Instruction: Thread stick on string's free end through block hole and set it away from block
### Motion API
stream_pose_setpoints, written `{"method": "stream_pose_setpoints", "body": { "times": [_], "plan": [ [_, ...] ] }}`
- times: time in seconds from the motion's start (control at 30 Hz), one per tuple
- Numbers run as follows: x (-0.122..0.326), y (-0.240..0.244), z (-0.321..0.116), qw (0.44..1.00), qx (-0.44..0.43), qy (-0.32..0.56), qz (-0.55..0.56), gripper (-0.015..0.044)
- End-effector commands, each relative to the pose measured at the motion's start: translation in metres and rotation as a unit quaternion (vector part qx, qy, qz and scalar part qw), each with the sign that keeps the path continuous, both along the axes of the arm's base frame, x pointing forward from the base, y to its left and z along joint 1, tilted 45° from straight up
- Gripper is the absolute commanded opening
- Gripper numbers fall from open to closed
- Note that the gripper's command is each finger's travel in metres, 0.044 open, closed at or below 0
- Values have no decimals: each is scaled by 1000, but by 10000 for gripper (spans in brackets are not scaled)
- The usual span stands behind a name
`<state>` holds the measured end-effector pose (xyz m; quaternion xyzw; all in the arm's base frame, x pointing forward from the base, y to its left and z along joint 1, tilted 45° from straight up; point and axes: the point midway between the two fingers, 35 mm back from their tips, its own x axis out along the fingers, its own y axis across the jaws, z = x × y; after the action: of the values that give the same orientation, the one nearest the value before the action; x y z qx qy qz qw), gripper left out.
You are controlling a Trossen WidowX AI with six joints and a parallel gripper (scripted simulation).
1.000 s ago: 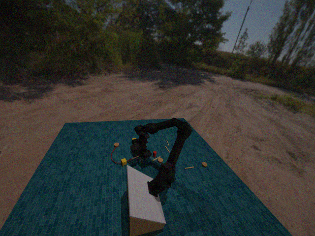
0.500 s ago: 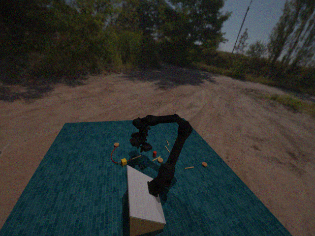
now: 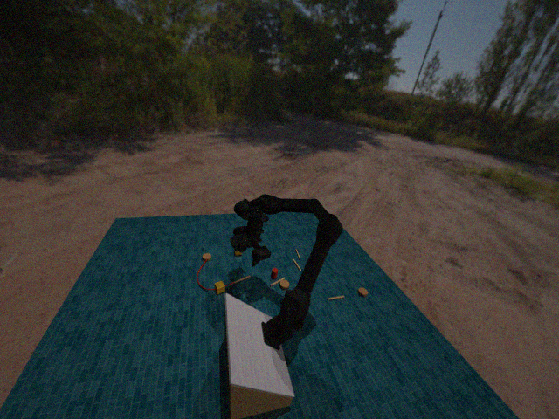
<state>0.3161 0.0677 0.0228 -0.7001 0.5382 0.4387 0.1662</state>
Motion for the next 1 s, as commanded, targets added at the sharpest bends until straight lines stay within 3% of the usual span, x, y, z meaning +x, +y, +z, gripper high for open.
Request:
{"method": "stream_pose_setpoints", "body": {
  "times": [0.0, 0.97],
  "plan": [
    [0, 1, 2, 1000, 0, 0, -1, 440],
    [1, 3, 2, 1000, 1, -2, 2, 440]
  ]
}}
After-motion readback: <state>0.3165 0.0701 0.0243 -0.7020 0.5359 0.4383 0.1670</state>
